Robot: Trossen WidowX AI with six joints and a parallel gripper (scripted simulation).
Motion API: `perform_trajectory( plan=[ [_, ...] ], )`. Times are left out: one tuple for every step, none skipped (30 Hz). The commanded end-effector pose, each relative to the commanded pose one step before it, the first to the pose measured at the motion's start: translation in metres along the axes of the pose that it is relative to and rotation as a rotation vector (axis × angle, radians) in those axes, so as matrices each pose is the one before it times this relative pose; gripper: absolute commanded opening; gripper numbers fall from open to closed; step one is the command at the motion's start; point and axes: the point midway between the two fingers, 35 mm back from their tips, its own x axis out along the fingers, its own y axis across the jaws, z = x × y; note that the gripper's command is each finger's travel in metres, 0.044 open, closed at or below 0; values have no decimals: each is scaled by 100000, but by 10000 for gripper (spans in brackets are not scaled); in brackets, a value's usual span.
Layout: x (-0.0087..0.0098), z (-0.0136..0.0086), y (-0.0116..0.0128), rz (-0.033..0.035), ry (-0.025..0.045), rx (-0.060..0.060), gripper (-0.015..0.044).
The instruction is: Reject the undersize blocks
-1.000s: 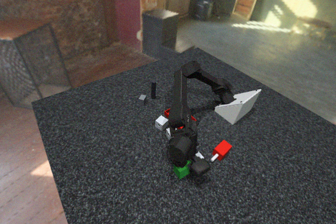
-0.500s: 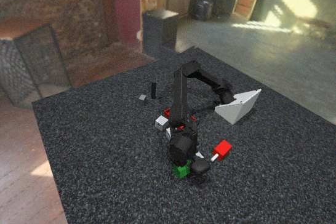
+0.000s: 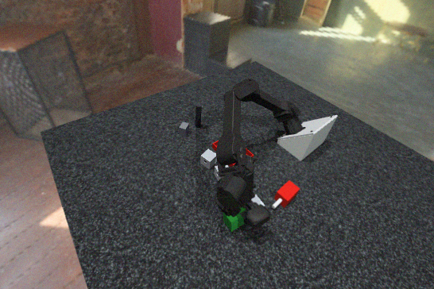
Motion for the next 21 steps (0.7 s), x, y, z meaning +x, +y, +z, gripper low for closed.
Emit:
perform_trajectory(
  plan=[
    [-362, 370, 199, 426, -1215, -171, 0],
    [0, 0, 0, 0, 0, 0, 0],
    [2, 14, 0, 0, -2, 1, 0],
    [4, 28, -1, 0, -4, 2, 0],
    [5, 39, -1, 0, -6, 3, 0],
    [7, 50, -1, -1, -7, 4, 0],
    [9, 63, -2, -1, -9, 5, 0],
    [9, 65, -2, -1, -9, 6, 0],
    [10, 68, -2, -1, -10, 6, 0],
    [10, 71, -2, -1, -10, 6, 0],
    [11, 74, -3, -1, -11, 6, 0],
    [9, 59, -2, -1, -9, 5, 0],
    [5, 36, -1, -1, -5, 3, 0],
    [2, 12, 0, 0, -2, 1, 0],
    [0, 0, 0, 0, 0, 0, 0],
    [0, 0, 0, 0, 0, 0, 0],
    [0, 0, 0, 0, 0, 0, 0],
    [0, 12, 0, 0, 0, 0, 0],
    [0, 24, 0, 0, 1, 0, 0],
    [0, 32, 0, 0, 1, -1, 0],
    [1, 42, -1, 0, 1, -1, 0]
  ],
)
